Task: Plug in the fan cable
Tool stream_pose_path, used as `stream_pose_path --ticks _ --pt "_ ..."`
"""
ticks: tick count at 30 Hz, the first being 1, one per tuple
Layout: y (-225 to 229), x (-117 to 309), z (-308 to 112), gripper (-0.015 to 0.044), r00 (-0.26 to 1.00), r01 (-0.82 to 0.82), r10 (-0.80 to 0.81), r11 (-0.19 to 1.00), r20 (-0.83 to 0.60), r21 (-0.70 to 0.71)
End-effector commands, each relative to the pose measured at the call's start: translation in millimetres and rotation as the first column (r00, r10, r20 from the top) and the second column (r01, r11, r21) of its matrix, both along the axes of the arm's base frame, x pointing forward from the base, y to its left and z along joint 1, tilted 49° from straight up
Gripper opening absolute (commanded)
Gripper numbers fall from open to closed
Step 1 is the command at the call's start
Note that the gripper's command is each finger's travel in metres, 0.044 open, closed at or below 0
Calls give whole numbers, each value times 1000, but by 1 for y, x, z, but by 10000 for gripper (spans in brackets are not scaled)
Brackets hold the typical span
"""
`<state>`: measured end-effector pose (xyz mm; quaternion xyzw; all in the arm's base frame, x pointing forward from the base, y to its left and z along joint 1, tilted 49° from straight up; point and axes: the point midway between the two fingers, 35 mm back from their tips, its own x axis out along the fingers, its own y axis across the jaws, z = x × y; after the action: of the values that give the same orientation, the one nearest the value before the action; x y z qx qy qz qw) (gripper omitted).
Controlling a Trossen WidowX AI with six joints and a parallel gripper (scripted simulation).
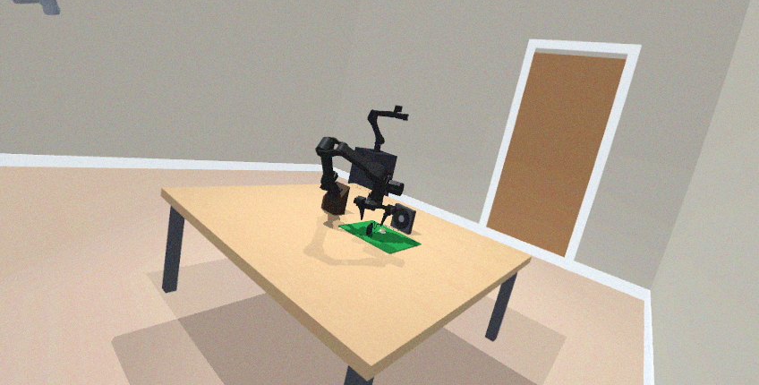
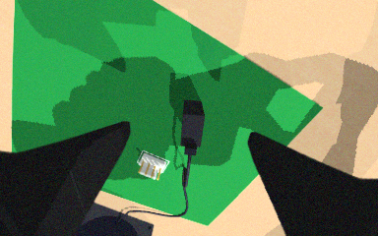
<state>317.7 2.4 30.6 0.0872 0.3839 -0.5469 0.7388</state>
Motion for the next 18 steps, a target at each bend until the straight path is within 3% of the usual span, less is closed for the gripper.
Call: stream_pose_path --ticks 1,18 --pt "-5 0 -4 440 1000 -4 4 1000 -3 -3" --pt "-26 2 -22 440 1000 -4 4 1000 -2 -5"
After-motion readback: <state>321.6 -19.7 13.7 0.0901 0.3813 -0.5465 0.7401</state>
